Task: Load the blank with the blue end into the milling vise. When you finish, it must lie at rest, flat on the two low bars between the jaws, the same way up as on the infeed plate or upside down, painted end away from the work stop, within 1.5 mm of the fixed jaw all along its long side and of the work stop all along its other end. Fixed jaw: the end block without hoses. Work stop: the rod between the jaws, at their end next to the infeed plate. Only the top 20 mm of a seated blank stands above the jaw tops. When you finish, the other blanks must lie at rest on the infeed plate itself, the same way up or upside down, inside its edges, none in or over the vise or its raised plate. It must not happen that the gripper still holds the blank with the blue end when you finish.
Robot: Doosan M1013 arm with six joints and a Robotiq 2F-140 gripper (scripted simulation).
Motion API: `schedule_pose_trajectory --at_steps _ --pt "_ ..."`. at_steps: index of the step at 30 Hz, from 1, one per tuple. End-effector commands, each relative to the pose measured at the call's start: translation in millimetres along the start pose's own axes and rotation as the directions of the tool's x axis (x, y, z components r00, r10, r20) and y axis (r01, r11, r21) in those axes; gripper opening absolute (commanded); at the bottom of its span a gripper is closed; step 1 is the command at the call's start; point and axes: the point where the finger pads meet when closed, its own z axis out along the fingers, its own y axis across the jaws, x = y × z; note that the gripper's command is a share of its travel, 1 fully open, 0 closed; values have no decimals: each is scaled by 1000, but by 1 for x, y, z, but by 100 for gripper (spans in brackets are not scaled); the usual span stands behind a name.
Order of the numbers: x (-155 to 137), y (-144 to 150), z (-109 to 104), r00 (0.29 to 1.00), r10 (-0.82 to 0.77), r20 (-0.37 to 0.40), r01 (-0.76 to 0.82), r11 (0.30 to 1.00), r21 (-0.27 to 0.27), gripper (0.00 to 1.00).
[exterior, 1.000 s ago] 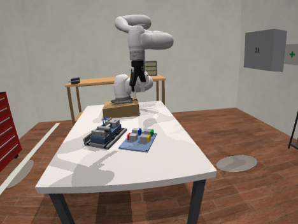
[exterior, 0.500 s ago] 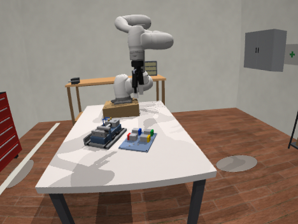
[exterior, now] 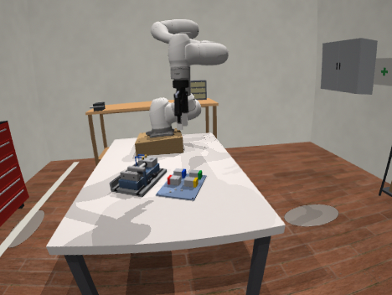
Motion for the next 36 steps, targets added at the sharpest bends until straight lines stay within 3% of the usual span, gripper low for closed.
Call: schedule_pose_trajectory --at_steps 1,29,36 --pt "0 0 0 1000 0 0 0 1000 0 47" --pt "0 0 0 1000 0 0 0 1000 0 47" --pt "-5 -6 22 1000 -6 0 6 1000 0 47"
